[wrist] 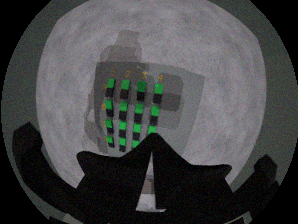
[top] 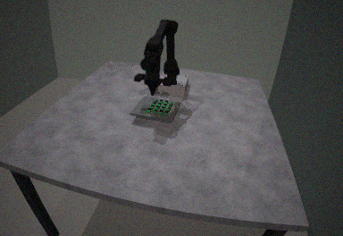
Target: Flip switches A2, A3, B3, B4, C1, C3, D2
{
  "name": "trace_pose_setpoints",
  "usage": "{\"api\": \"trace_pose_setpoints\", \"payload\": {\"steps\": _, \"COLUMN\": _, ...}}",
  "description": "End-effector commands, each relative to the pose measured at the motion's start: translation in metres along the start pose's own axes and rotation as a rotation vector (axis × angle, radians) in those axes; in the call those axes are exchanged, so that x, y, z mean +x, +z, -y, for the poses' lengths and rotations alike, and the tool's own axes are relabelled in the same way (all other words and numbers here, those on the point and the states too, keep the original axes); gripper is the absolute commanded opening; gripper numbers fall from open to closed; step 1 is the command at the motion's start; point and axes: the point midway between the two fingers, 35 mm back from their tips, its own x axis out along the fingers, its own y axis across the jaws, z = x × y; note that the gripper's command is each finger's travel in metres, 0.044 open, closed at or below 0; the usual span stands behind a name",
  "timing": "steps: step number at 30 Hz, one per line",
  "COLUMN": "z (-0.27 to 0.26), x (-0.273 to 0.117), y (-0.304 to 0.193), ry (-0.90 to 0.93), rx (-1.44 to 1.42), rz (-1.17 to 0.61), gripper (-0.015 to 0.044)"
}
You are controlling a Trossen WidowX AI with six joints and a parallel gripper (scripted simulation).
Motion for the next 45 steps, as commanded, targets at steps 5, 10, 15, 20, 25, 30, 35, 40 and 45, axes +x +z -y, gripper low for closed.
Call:
{"api": "trace_pose_setpoints", "payload": {"steps": 5, "z": 0.001, "x": 0.032, "y": -0.005, "ry": 0.001, "rx": -0.008, "rz": 0.015, "gripper": 0.0}}
{"api": "trace_pose_setpoints", "payload": {"steps": 10, "z": 0.001, "x": 0.041, "y": -0.005, "ry": 0.001, "rx": -0.008, "rz": 0.015, "gripper": 0.0}}
{"api": "trace_pose_setpoints", "payload": {"steps": 15, "z": 0.001, "x": 0.043, "y": -0.005, "ry": 0.001, "rx": -0.008, "rz": 0.015, "gripper": 0.0}}
{"api": "trace_pose_setpoints", "payload": {"steps": 20, "z": 0.001, "x": 0.05, "y": -0.005, "ry": 0.001, "rx": -0.008, "rz": 0.015, "gripper": 0.0}}
{"api": "trace_pose_setpoints", "payload": {"steps": 25, "z": 0.001, "x": 0.056, "y": -0.006, "ry": 0.001, "rx": -0.008, "rz": 0.015, "gripper": 0.0}}
{"api": "trace_pose_setpoints", "payload": {"steps": 30, "z": 0.001, "x": 0.056, "y": -0.006, "ry": 0.001, "rx": -0.008, "rz": 0.015, "gripper": 0.0}}
{"api": "trace_pose_setpoints", "payload": {"steps": 35, "z": 0.001, "x": 0.056, "y": -0.006, "ry": 0.001, "rx": -0.008, "rz": 0.015, "gripper": 0.0}}
{"api": "trace_pose_setpoints", "payload": {"steps": 40, "z": 0.001, "x": 0.056, "y": -0.006, "ry": 0.001, "rx": -0.008, "rz": 0.015, "gripper": 0.0}}
{"api": "trace_pose_setpoints", "payload": {"steps": 45, "z": 0.001, "x": 0.056, "y": -0.006, "ry": 0.001, "rx": -0.008, "rz": 0.015, "gripper": 0.0}}
